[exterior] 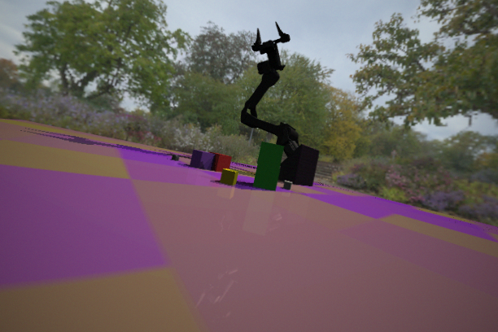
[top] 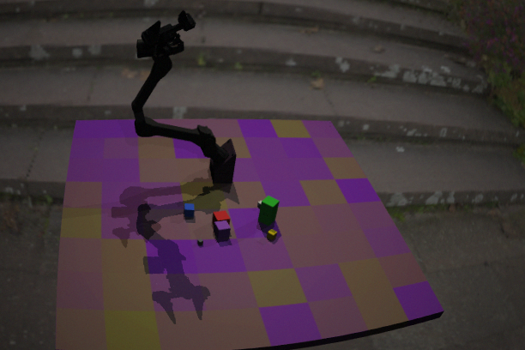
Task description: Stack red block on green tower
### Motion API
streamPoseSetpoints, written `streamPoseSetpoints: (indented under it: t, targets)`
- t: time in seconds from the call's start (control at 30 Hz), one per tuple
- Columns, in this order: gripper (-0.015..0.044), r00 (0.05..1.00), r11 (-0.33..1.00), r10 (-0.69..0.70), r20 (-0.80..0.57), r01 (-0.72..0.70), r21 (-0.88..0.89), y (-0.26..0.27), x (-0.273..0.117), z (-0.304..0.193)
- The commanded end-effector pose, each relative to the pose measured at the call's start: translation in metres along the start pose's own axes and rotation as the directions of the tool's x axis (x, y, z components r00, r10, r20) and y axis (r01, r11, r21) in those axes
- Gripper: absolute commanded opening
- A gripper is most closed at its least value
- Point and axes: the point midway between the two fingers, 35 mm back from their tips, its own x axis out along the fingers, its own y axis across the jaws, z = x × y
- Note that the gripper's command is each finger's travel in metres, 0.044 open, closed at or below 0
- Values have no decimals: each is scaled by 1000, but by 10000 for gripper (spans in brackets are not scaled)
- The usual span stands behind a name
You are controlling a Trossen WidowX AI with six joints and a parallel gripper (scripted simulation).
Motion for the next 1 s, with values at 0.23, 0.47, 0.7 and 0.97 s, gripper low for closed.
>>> streamPoseSetpoints:
  t: [0.23, 0.47, 0.7, 0.97]
  targets:
    - [440, 916, 662, -123, 381, 362, -656, -85, 41, 138]
    - [440, 751, 241, -104, 652, 655, -716, -98, 40, 247]
    - [440, 494, -184, -19, 869, 853, -489, -84, 11, 351]
    - [440, 203, -505, 82, 976, 852, -135, -54, -37, 434]
